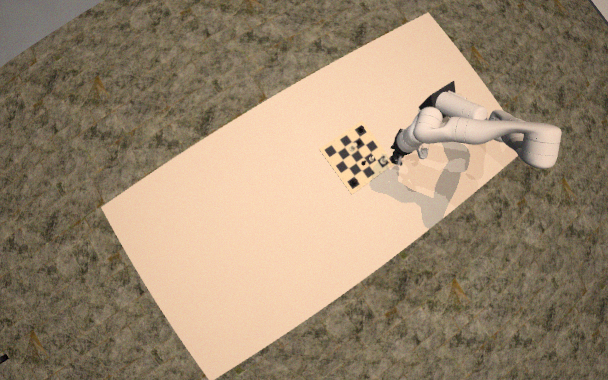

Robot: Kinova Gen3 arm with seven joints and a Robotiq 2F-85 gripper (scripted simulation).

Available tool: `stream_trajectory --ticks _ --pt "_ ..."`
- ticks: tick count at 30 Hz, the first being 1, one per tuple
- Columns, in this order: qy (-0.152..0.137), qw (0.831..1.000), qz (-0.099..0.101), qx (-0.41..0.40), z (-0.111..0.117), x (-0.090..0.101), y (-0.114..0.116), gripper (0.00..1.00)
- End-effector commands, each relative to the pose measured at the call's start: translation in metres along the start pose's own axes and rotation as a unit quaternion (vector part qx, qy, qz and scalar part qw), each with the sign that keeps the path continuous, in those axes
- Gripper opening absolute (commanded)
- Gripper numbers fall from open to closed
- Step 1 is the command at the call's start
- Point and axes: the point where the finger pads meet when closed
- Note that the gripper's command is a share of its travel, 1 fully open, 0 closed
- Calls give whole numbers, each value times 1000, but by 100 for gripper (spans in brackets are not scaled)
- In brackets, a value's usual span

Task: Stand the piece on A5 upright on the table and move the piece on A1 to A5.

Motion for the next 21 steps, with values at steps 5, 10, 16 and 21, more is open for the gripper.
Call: stream_trajectory --ticks 5,10,16,21 --pt "-1 1000 0 0 0 1 0 41" --pt "-1 1000 0 0 0 0 0 41" --pt "-1 1000 0 0 0 0 0 41" --pt "0 1000 0 0 0 -3 0 41"
Point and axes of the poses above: the point where the finger pads meet when closed, its own x axis back along the fingers, its own y axis across the jaws, z = x × y, and after that the axes turned 4 degrees about -x, right-handed
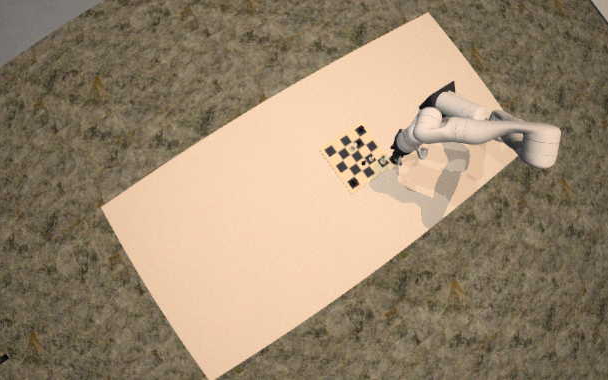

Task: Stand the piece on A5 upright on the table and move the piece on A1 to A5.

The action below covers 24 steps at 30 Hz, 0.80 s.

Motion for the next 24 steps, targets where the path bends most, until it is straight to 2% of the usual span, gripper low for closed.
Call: stream_trajectory --ticks 1,24 --pt "1 1000 0 0 0 -2 0 41" --pt "1 1000 0 0 0 -30 0 41"
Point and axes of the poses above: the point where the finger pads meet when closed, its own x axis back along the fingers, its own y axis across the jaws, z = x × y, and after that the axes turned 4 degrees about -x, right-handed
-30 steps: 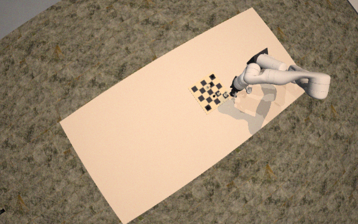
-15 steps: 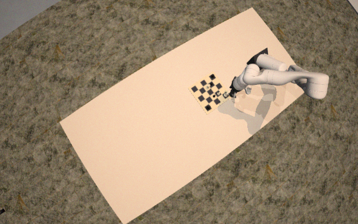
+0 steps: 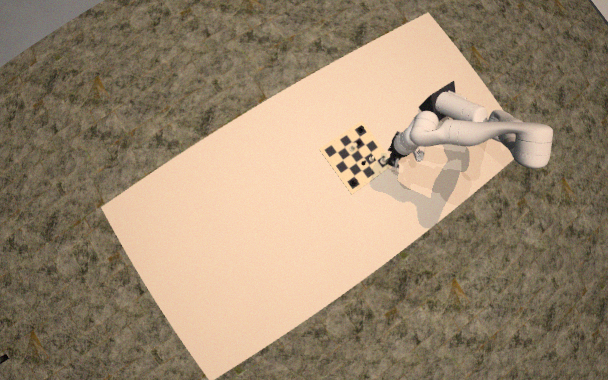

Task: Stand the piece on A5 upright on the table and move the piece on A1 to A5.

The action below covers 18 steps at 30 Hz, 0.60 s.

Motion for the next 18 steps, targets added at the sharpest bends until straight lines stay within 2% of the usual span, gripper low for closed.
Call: stream_trajectory --ticks 1,18 --pt "3 1000 1 -1 1 -5 -1 41" --pt "3 1000 1 -1 2 -21 -1 41"
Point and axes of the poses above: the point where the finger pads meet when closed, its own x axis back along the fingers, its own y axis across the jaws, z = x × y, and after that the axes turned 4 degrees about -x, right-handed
